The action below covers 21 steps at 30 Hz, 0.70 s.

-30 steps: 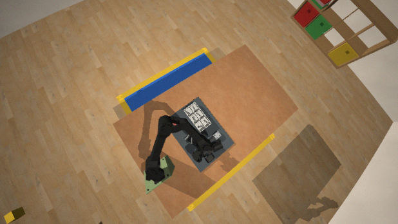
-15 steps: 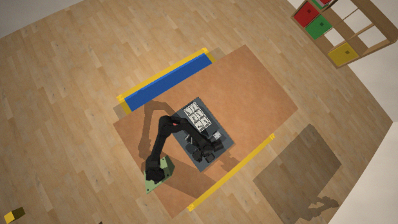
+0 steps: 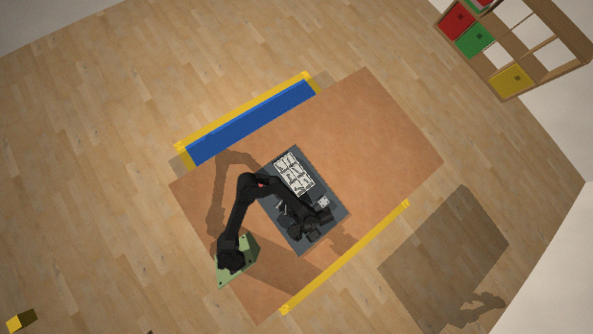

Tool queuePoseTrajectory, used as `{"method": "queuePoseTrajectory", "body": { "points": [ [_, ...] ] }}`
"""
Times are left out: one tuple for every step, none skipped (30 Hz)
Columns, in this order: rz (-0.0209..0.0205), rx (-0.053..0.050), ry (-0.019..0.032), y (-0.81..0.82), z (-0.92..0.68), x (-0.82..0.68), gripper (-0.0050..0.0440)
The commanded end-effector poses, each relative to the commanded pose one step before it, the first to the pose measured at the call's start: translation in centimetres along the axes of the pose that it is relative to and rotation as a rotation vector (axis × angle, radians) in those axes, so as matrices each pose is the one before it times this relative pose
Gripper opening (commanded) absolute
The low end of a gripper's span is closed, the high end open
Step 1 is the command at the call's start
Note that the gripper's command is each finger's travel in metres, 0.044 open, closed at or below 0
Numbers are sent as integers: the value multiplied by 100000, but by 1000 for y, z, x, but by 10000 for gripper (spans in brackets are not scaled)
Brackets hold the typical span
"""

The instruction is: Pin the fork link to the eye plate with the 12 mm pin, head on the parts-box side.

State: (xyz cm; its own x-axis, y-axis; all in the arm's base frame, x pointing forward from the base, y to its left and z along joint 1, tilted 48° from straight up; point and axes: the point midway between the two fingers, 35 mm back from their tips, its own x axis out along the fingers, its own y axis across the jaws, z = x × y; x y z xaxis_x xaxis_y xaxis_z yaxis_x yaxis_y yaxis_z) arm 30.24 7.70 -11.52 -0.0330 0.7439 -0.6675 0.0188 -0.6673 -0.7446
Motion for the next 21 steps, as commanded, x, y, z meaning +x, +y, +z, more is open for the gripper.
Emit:
{"method": "queuePoseTrajectory", "body": {
  "points": [
    [270, -2750, 1791, -24, -1207, 116, 130],
    [0, 0, 0, 3, -33, 2, 130],
    [1, 0, 0, 1, 19, -20, 130],
    [1, 0, 0, 1, 34, -36, 130],
    [1, 0, 0, 1, 51, -53, 130],
    [1, 0, 0, 1, 59, -61, 130],
    [1, 0, 0, 1, 69, -72, 130],
    [0, 0, 0, 1, 83, -86, 130],
    [0, 0, 0, 0, 0, 0, 130],
    [0, 0, 0, 0, 0, 0, 130],
    [-1, 0, 0, 1, 99, -101, 130],
    [0, 0, 0, 0, -20, -8, 130],
    [0, 0, 0, -1, -43, -18, 130],
    [-1, 0, 0, -1, -53, -22, 130],
    [-1, 0, 0, -1, -68, -28, 130],
    [-1, 0, 0, -2, -85, -36, 130],
    [-1, 0, 0, -2, -68, -29, 130],
    [0, 0, 0, -1, -23, -10, 130],
    [0, 0, 0, 0, 0, 0, 130],
    [0, 0, 0, 0, 0, 0, 130],
    [0, 0, 0, 0, 0, 0, 130]
  ]
}}
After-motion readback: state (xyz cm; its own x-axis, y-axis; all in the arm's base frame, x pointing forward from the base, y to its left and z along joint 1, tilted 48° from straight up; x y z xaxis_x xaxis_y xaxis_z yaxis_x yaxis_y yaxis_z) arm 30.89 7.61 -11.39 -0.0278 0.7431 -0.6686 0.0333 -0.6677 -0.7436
